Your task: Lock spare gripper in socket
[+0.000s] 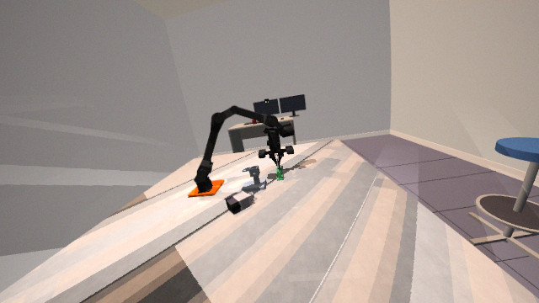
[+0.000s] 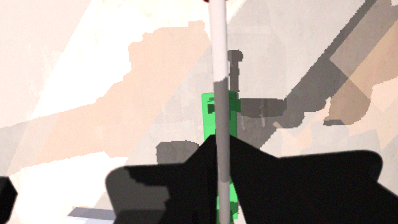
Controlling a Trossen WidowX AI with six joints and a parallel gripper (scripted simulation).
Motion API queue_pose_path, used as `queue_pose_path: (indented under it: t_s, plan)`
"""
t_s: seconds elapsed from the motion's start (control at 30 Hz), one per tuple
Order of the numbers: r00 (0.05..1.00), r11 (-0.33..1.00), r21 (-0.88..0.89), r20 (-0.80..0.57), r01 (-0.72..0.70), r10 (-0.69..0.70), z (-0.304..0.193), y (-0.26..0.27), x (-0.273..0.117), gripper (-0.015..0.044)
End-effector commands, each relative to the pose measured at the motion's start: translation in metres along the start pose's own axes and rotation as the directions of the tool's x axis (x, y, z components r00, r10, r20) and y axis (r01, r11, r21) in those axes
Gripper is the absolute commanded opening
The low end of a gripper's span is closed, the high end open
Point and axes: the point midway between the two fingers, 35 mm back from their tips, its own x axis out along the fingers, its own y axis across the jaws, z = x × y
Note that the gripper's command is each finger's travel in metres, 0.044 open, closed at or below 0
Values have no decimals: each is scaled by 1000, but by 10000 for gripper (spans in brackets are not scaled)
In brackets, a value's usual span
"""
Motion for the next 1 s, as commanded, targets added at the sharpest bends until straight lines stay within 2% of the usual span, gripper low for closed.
queue_pose_path:
  t_s: [0.0,0.37,0.97]
  plan:
    - [1000,1000,0,0,2,-2,1,0,-9,0]
    - [1000,1000,0,-1,-2,2,-1,0,-7,0]
    - [1000,1000,4,-6,-1,1,-54,-3,-30,0]
